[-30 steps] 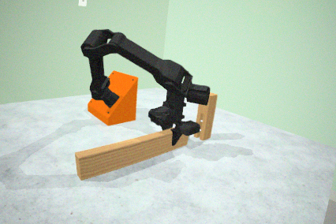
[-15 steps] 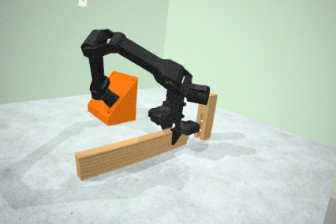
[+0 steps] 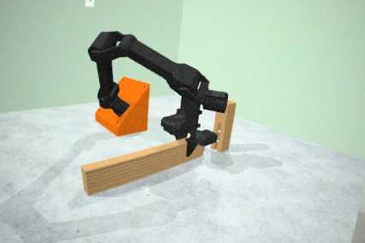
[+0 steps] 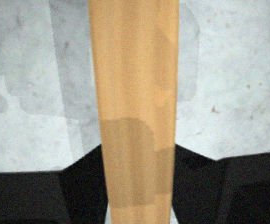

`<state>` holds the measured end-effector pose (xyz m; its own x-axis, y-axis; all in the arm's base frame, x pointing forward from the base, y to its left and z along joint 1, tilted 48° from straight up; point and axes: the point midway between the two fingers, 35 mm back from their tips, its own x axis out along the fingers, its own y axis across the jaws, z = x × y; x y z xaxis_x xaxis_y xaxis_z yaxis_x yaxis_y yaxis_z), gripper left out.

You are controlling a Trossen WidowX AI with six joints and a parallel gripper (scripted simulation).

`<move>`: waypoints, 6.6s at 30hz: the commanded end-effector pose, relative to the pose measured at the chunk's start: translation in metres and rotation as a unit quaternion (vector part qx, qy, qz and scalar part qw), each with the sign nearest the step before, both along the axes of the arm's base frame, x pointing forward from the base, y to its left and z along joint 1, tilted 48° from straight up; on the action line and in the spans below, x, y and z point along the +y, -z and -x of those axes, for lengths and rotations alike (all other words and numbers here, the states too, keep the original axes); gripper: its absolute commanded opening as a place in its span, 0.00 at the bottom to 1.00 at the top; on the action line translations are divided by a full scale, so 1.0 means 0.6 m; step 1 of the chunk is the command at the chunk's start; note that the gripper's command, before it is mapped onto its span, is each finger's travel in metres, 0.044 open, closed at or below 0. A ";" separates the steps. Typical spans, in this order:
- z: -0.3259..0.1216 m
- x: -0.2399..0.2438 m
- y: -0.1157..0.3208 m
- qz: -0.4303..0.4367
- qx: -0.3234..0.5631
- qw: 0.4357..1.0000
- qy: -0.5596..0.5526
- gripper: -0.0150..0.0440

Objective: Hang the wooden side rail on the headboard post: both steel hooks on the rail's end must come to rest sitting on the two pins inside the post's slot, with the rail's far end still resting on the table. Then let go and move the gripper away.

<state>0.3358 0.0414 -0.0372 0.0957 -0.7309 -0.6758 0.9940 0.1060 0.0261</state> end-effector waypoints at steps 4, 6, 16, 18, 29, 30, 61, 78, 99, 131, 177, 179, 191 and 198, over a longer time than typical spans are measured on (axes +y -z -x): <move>-0.002 0.007 -0.004 0.000 -0.003 1.000 -0.004 0.25; -0.002 0.008 -0.004 0.000 -0.003 1.000 -0.004 0.25; -0.001 0.010 -0.006 0.000 -0.003 1.000 -0.004 0.25; -0.001 0.010 -0.007 0.000 -0.003 1.000 -0.004 0.25; -0.001 0.012 -0.009 0.000 -0.003 1.000 -0.004 0.25; -0.001 0.013 -0.009 0.000 -0.003 1.000 -0.004 0.25; 0.000 0.019 -0.015 0.000 -0.003 1.000 -0.004 0.25; 0.000 0.022 -0.018 0.000 -0.003 1.000 -0.004 0.25; 0.001 0.027 -0.022 -0.001 -0.003 1.000 -0.004 0.25; 0.002 0.033 -0.027 -0.001 -0.003 1.000 -0.004 0.25; -0.005 0.038 -0.022 -0.001 -0.003 1.000 -0.004 0.25; -0.005 0.039 -0.021 -0.001 -0.003 1.000 -0.004 0.25; -0.003 0.038 -0.018 -0.001 -0.003 1.000 -0.004 0.25; -0.002 0.038 -0.016 -0.001 -0.003 1.000 -0.004 0.25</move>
<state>0.3374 0.0613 -0.0268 0.0983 -0.7319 -0.6743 0.9936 0.1104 0.0250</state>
